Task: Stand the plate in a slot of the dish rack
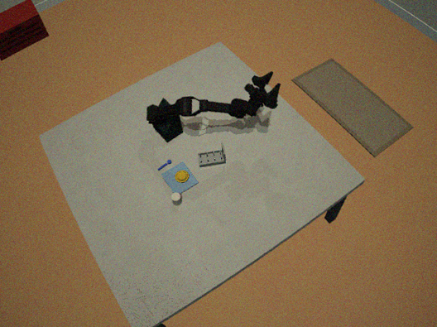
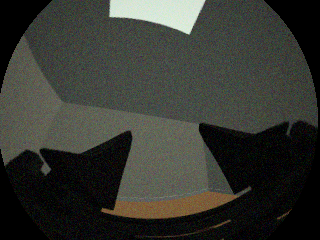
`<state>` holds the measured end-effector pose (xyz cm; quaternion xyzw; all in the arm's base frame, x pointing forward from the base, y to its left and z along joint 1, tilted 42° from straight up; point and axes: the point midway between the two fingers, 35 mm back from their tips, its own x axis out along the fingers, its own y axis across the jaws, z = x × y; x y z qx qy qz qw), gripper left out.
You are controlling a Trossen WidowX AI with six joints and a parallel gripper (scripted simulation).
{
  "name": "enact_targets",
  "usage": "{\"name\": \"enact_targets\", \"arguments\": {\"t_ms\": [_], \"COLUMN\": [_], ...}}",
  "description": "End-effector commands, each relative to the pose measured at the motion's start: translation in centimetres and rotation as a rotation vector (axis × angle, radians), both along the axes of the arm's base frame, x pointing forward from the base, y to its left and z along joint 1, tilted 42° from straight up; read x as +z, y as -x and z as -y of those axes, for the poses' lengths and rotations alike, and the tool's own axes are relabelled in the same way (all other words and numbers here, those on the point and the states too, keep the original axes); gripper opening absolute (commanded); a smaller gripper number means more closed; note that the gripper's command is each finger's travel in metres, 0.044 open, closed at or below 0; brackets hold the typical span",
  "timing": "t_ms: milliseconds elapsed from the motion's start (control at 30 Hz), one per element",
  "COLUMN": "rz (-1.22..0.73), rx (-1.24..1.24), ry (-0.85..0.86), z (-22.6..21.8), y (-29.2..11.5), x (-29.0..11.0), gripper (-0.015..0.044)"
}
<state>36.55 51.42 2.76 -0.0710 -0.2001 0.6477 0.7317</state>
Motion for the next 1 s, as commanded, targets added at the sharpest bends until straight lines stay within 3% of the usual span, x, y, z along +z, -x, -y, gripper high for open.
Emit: {"name": "enact_targets", "arguments": {"t_ms": [0,467,967], "rz": [-0.004,-0.343,-0.684], "rx": [-0.003,-0.261,-0.596], "ry": [0.002,0.175,0.37], "z": [0.0,2.5,9.1], "y": [-0.1,-7.0,-11.7], "x": [0.0,0.3,-0.3], "gripper": [0.04,0.04,0.04]}}
